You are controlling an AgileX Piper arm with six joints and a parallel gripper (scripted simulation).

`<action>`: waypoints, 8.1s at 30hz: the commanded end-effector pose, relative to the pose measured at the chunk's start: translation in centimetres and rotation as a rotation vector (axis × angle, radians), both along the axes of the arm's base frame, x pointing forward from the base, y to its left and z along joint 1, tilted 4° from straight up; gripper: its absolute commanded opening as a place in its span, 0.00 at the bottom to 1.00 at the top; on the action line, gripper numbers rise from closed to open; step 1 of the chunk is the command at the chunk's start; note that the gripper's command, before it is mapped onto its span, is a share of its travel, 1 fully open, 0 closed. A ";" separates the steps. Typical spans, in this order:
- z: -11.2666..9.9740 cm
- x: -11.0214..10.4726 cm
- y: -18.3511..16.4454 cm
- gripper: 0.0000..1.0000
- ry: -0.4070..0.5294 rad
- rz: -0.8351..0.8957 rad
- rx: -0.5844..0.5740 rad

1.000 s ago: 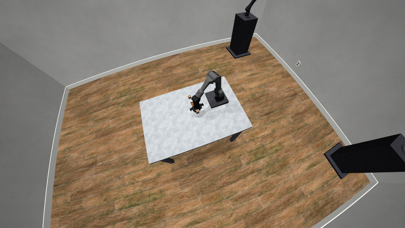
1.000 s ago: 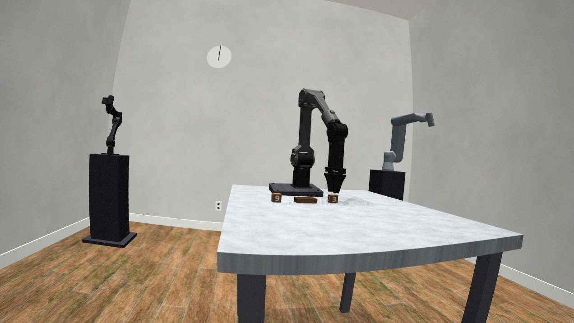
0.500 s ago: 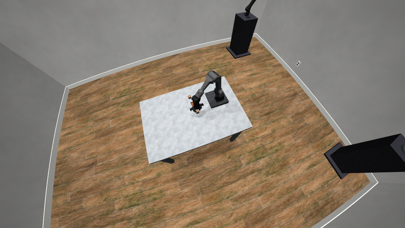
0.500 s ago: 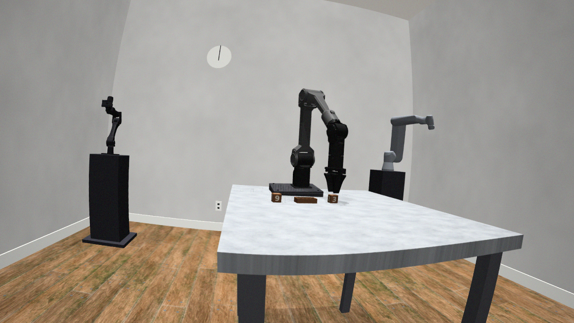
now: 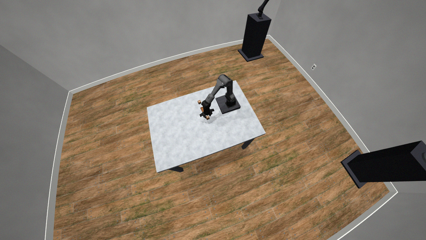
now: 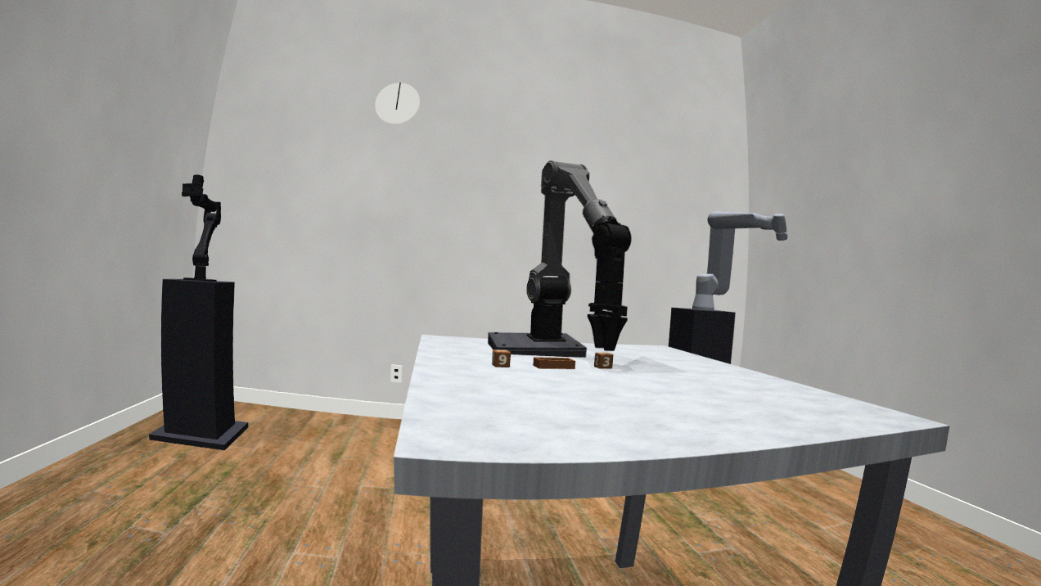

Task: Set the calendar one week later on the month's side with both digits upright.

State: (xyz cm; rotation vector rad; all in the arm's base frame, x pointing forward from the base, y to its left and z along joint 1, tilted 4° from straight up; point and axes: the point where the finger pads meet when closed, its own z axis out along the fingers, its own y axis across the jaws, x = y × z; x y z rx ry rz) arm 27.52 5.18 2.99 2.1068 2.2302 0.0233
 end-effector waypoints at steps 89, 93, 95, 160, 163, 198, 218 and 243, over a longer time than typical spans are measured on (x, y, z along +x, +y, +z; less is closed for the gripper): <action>-2.9 0.1 -0.2 0.59 0.002 0.000 -0.001; -2.9 0.1 -0.2 0.59 0.002 0.000 -0.001; -2.9 0.1 -0.2 0.59 0.002 0.000 -0.001; 7.2 -0.5 0.3 0.34 -0.001 0.001 0.000; 7.2 -0.5 0.3 0.34 -0.001 0.001 0.000; 6.9 0.0 -8.8 0.34 0.003 0.001 -0.001; 0.0 0.4 -9.1 0.34 0.003 0.000 -0.001; -0.4 0.5 -9.1 0.34 0.001 0.001 -0.001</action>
